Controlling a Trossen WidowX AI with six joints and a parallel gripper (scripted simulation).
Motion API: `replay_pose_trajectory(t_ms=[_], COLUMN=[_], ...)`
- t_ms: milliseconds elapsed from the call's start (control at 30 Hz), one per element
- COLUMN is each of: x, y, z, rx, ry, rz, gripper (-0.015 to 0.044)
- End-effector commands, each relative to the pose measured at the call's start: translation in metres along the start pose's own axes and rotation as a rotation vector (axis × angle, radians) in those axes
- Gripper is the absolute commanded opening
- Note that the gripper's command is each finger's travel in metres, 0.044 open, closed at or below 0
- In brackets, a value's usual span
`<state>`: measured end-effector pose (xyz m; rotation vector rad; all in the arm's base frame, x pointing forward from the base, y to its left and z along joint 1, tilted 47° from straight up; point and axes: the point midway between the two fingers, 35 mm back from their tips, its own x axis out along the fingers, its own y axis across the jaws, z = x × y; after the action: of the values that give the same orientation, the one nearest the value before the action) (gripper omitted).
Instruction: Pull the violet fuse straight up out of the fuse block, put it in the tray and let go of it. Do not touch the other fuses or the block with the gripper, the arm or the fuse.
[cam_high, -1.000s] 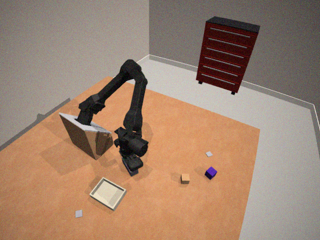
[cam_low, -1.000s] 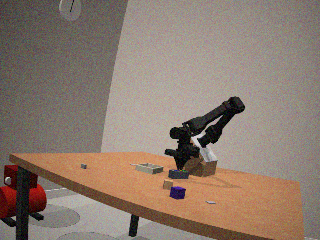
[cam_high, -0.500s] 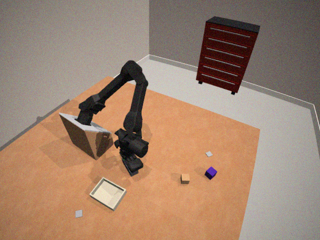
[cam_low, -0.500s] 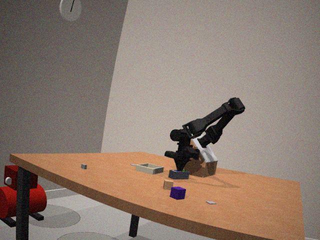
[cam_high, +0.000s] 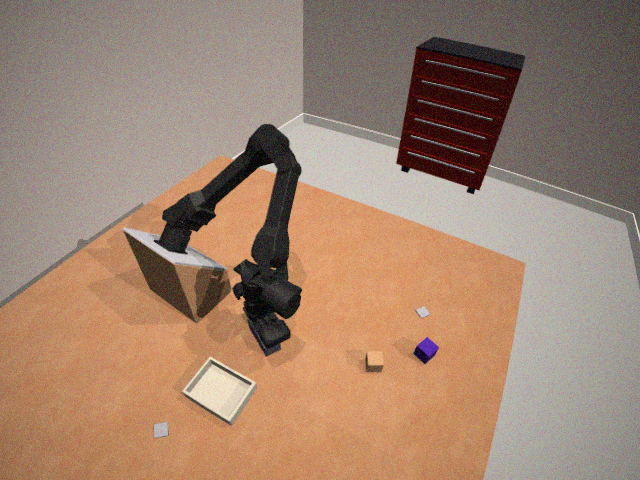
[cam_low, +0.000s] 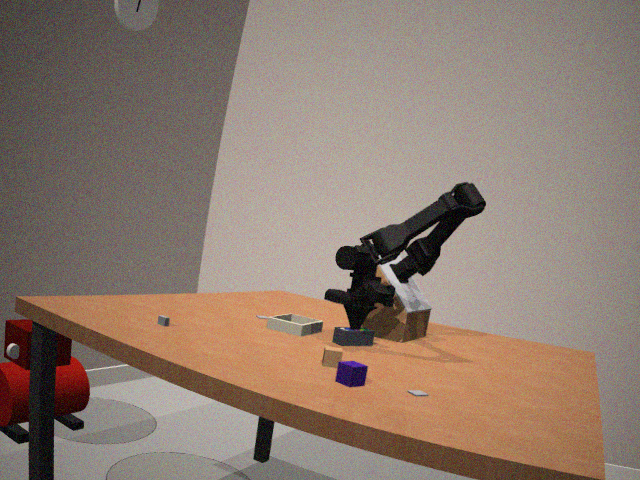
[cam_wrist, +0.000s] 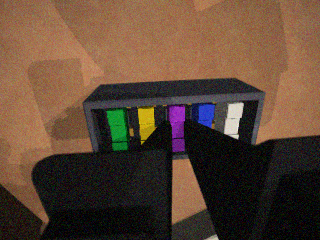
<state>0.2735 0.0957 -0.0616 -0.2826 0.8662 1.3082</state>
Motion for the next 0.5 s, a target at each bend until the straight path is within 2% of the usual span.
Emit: replay_pose_trajectory(t_ms=[0, 467], x=[-0.0017, -0.0084], y=[-0.0002, -0.0008], z=[0.0002, 0.0], rx=[-0.001, 0.0], ry=[0.0, 0.0], rz=[-0.001, -0.001], gripper=[0.0, 0.0])
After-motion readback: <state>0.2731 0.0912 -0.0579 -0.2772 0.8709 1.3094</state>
